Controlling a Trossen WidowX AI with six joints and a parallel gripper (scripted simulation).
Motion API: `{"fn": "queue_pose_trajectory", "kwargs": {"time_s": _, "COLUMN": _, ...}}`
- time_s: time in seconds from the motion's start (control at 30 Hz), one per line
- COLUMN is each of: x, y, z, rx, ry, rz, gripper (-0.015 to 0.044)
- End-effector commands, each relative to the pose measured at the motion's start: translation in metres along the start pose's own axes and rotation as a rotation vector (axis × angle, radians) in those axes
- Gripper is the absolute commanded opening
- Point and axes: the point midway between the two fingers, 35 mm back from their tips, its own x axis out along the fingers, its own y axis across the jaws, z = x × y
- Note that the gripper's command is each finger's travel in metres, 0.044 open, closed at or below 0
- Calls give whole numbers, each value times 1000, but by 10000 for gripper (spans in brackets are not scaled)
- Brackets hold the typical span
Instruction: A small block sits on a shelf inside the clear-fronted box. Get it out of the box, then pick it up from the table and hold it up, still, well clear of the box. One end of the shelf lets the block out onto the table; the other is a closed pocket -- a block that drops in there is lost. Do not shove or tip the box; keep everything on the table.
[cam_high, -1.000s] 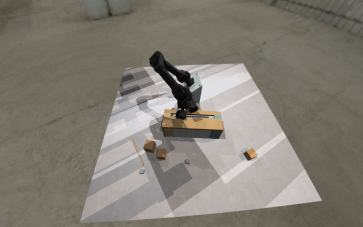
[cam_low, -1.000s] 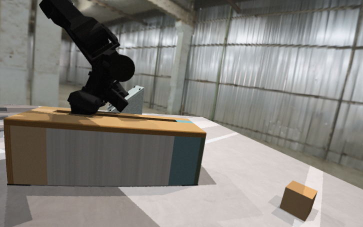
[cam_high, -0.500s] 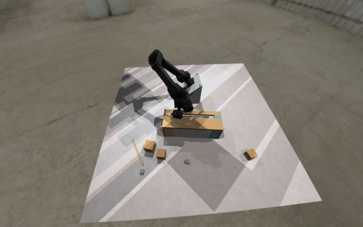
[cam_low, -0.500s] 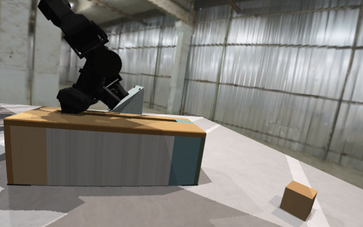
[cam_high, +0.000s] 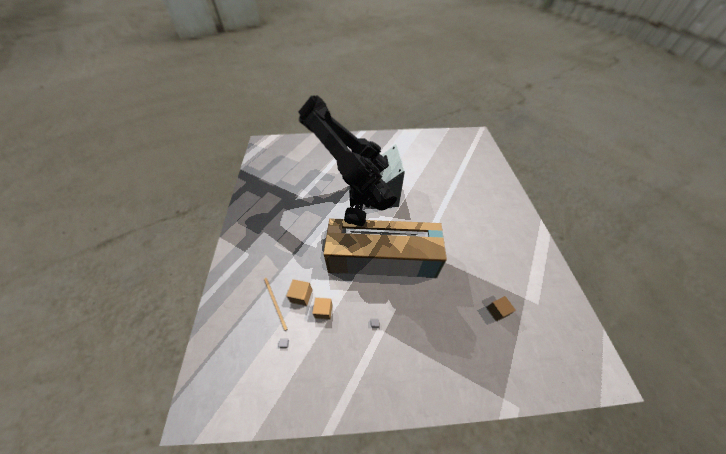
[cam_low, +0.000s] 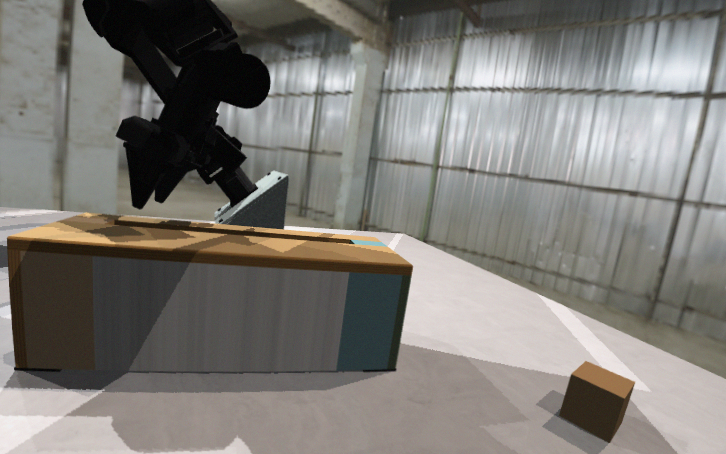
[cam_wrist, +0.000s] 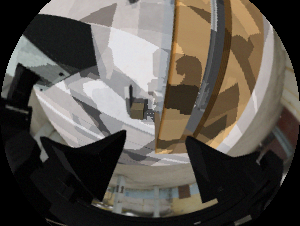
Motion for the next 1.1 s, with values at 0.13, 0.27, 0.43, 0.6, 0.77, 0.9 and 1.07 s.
{"fn": "queue_pose_trajectory", "kwargs": {"time_s": 0.13, "x": -1, "y": 6, "z": -10, "rx": 586, "ry": -81, "rz": 1, "gripper": 285}}
{"fn": "queue_pose_trajectory", "kwargs": {"time_s": 0.27, "x": 2, "y": 11, "z": -18, "rx": 1081, "ry": -137, "rz": 37, "gripper": 285}}
{"fn": "queue_pose_trajectory", "kwargs": {"time_s": 0.43, "x": 4, "y": 17, "z": -27, "rx": 1696, "ry": -201, "rz": 111, "gripper": 285}}
{"fn": "queue_pose_trajectory", "kwargs": {"time_s": 0.6, "x": 6, "y": 22, "z": -36, "rx": 2305, "ry": -257, "rz": 224, "gripper": 285}}
{"fn": "queue_pose_trajectory", "kwargs": {"time_s": 0.77, "x": 7, "y": 26, "z": -42, "rx": 2685, "ry": -291, "rz": 325, "gripper": 285}}
{"fn": "queue_pose_trajectory", "kwargs": {"time_s": 0.9, "x": 7, "y": 28, "z": -47, "rx": 2978, "ry": -314, "rz": 424, "gripper": 285}}
{"fn": "queue_pose_trajectory", "kwargs": {"time_s": 1.07, "x": 7, "y": 31, "z": -52, "rx": 3324, "ry": -326, "rz": 570, "gripper": 285}}
